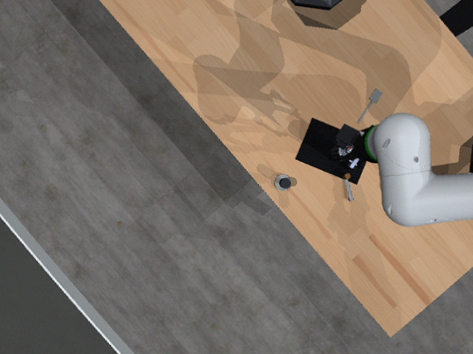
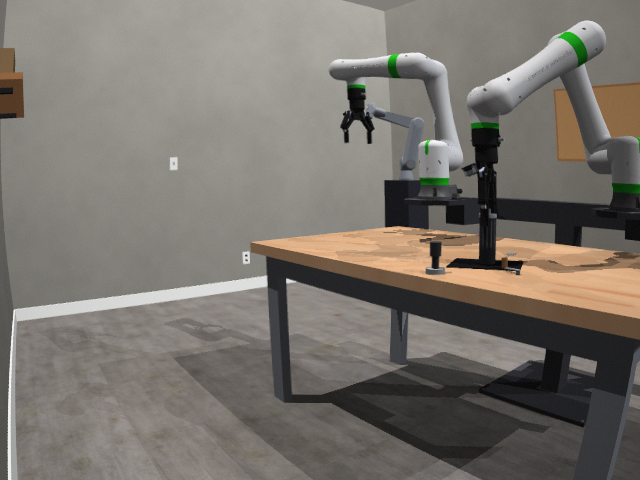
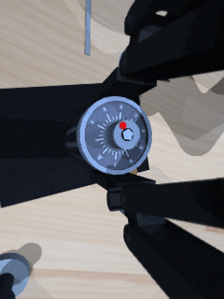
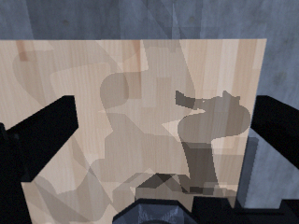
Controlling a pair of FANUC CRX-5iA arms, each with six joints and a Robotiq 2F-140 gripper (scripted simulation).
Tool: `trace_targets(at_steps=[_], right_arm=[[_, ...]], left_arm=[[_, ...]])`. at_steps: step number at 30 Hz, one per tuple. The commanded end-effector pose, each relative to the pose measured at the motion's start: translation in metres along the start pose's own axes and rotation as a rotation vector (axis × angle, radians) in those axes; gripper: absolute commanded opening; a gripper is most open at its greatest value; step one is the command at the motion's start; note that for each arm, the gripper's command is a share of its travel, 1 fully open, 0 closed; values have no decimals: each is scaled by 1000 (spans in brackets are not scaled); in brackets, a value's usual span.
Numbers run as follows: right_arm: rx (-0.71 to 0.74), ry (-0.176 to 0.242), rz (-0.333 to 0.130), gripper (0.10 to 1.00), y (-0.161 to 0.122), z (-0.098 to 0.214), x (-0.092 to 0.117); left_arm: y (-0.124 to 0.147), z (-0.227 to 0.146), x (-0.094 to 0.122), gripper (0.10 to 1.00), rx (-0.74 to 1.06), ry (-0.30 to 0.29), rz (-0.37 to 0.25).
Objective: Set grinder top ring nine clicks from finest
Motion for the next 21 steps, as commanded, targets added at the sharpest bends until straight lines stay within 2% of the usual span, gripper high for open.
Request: trace_targets(at_steps=[1, 13, 21], right_arm=[[0, 1, 2, 1000, 0, 0, 1], [0, 1, 2, 1000, 0, 0, 1], [0, 1, 2, 1000, 0, 0, 1]], left_arm=[[0, -1, 1, 436, -167, 13, 8], [0, -1, 1, 436, -354, 13, 9], [0, -1, 1, 436, -409, 12, 10]])
Point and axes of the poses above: on each arm, the point where the finger pads meet when closed, its own x axis back along the fingers, its own z axis across the jaws, y = z × x, the point moved 6 cm from there along x, back along the fingers, and after that the axes turned 15 degrees about x, right-handed, at the moved point
